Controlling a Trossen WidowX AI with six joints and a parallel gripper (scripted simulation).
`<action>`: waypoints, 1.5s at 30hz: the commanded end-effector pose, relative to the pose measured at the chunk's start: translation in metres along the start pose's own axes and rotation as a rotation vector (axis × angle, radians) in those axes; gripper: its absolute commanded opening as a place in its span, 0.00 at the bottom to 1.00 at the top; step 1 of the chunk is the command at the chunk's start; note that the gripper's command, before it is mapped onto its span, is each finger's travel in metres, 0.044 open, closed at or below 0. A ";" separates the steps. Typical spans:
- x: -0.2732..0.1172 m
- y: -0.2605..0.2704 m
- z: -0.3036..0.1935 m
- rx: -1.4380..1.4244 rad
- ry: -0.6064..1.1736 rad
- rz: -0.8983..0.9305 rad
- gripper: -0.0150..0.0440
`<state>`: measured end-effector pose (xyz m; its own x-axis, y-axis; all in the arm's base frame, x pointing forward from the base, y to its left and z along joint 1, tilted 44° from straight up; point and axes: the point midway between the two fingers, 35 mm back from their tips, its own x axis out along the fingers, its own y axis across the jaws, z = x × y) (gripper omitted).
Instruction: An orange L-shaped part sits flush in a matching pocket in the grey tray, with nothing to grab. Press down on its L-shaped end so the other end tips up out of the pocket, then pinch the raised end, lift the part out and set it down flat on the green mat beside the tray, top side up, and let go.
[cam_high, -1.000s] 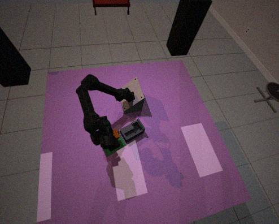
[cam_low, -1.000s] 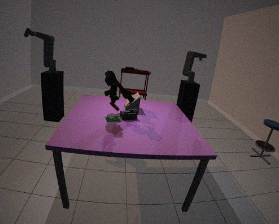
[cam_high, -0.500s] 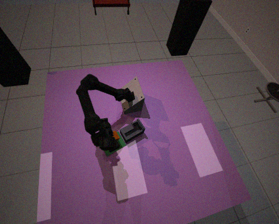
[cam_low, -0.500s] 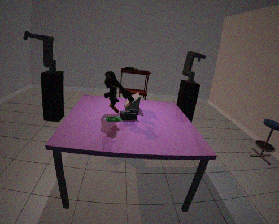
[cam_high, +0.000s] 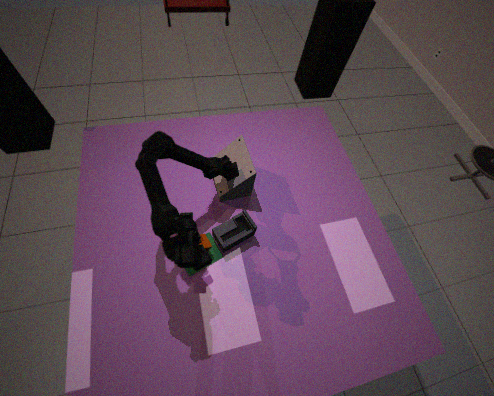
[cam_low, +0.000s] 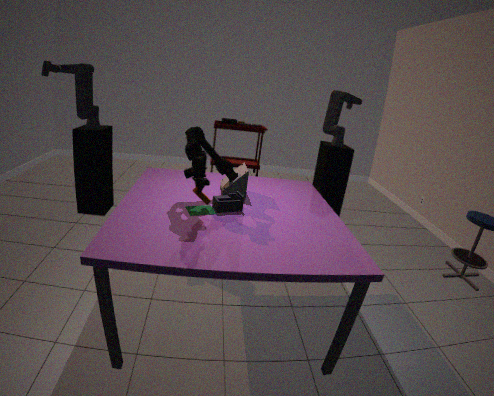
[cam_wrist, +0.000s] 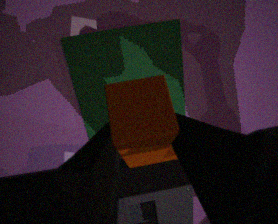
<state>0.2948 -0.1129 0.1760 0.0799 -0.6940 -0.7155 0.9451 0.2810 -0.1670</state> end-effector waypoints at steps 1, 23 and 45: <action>0.006 0.000 -0.001 -0.005 0.003 0.000 0.25; 0.034 -0.001 -0.001 -0.004 0.001 0.000 0.25; -0.012 0.003 -0.001 -0.002 0.007 0.000 0.92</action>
<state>0.2934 -0.1218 0.1644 0.0616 -0.6893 -0.7218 0.9443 0.2745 -0.1815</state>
